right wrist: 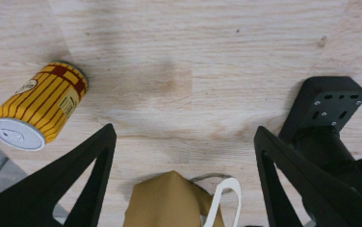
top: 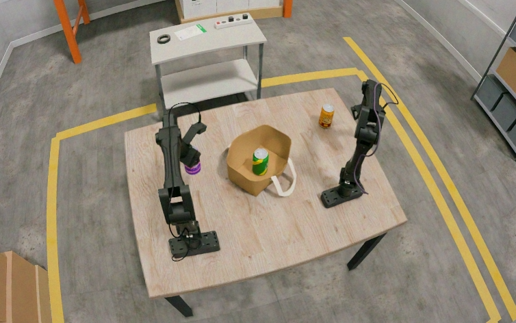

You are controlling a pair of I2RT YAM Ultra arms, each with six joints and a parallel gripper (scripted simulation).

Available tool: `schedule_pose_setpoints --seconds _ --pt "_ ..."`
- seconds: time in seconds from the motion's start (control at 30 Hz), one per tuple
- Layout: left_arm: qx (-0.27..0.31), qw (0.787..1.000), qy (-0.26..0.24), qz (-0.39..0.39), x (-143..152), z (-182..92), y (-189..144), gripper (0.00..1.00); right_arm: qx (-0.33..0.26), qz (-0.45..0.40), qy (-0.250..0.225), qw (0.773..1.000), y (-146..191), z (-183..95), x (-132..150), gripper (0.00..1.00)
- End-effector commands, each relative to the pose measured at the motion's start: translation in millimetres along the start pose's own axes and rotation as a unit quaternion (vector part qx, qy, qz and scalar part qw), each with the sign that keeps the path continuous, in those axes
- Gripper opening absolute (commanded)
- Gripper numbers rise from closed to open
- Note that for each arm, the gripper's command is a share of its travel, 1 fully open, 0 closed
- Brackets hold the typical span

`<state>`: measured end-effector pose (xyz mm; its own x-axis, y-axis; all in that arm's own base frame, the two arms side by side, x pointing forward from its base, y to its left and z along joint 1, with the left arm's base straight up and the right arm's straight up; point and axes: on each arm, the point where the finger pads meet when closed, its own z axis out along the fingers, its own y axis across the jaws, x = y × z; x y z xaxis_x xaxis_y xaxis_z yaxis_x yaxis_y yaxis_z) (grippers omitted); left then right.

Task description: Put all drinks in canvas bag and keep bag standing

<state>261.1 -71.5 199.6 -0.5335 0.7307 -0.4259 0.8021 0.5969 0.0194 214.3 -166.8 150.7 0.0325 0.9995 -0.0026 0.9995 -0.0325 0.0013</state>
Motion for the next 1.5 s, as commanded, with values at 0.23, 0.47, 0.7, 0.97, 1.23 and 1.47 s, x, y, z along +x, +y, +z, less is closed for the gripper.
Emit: schedule_pose_setpoints --seconds 0.23,0.47,0.7,0.97,1.23,1.47 --pt "-0.039 0.998 -0.044 -0.006 -32 -7 -8 0.70 0.000 0.004 -0.008 1.000 4 -4 -7 1.00" --pt "-0.046 0.997 -0.066 0.001 -60 -12 -19 0.70 0.000 0.004 -0.008 1.000 4 -4 -7 1.00" --pt "-0.029 0.998 -0.064 0.009 -70 -4 -28 0.70 0.000 0.004 -0.008 1.000 4 -4 -7 1.00" --pt "-0.024 0.998 -0.054 0.002 -67 1 -24 0.70 0.000 0.004 -0.008 1.000 4 -4 -7 1.00" --pt "-0.026 0.998 -0.058 0.002 -69 -1 -23 0.70 0.000 0.004 -0.008 1.000 4 -4 -7 1.00" --pt "-0.034 0.997 -0.064 -0.003 -86 2 -37 0.70 0.000 0.004 -0.008 1.000 4 -4 -7 1.00"
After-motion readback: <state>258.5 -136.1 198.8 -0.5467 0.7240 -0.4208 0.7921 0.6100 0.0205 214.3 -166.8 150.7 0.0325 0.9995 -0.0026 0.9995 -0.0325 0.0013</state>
